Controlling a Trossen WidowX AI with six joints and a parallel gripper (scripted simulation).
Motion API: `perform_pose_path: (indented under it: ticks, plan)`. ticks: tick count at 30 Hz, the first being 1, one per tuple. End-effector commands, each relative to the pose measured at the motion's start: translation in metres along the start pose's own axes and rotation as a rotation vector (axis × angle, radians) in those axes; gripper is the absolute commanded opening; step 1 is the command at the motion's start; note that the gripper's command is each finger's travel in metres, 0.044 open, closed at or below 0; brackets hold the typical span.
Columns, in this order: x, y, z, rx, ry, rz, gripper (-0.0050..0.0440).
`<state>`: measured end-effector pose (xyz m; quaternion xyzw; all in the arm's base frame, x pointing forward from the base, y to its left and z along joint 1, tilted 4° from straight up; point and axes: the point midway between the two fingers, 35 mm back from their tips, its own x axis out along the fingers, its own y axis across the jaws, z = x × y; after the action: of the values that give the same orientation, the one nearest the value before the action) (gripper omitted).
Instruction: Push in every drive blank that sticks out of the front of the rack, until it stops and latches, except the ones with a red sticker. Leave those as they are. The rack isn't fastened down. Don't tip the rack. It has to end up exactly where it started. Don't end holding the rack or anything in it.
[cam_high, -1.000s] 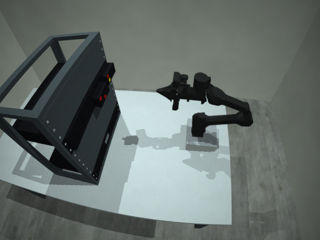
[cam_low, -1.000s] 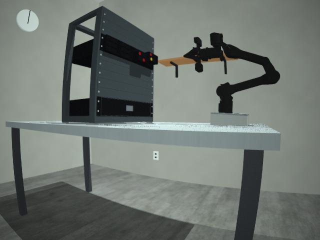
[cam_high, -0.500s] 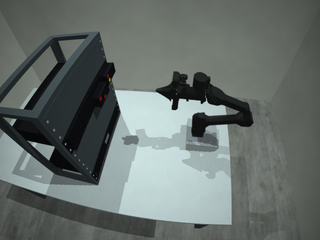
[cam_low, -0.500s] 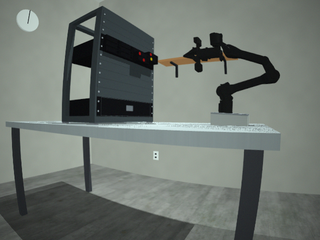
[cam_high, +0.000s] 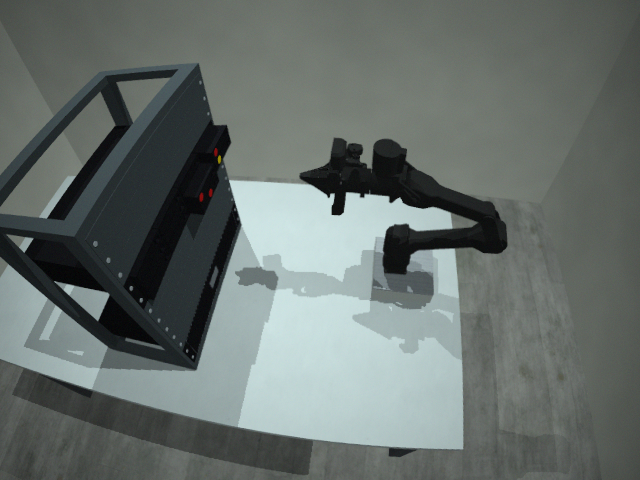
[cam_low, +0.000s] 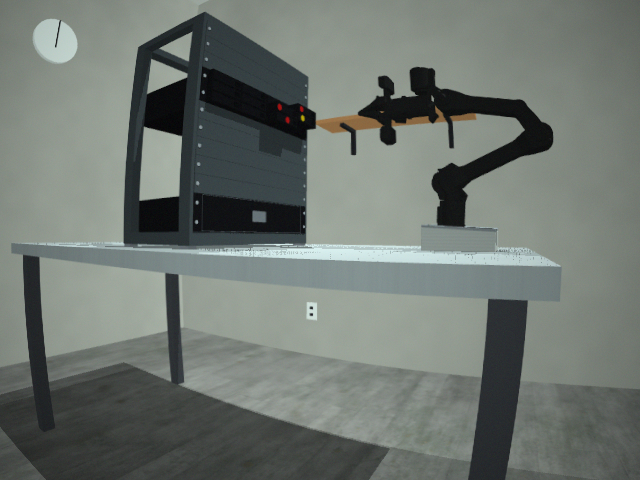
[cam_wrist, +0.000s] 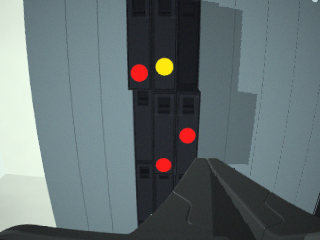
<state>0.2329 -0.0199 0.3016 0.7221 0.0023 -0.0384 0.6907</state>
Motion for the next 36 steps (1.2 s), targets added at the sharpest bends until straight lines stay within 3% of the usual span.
perform_pose_path:
  ticks: [1, 5, 20, 36]
  plan:
    - [0.014, 0.004, 0.004, -0.003, 0.001, 0.002, 0.0]
    - [0.022, 0.005, 0.007, -0.003, 0.001, 0.002, 0.0]
    - [0.087, 0.014, 0.026, -0.003, 0.001, 0.002, 0.0]
    - [0.135, 0.021, 0.041, -0.003, 0.001, 0.002, 0.0]
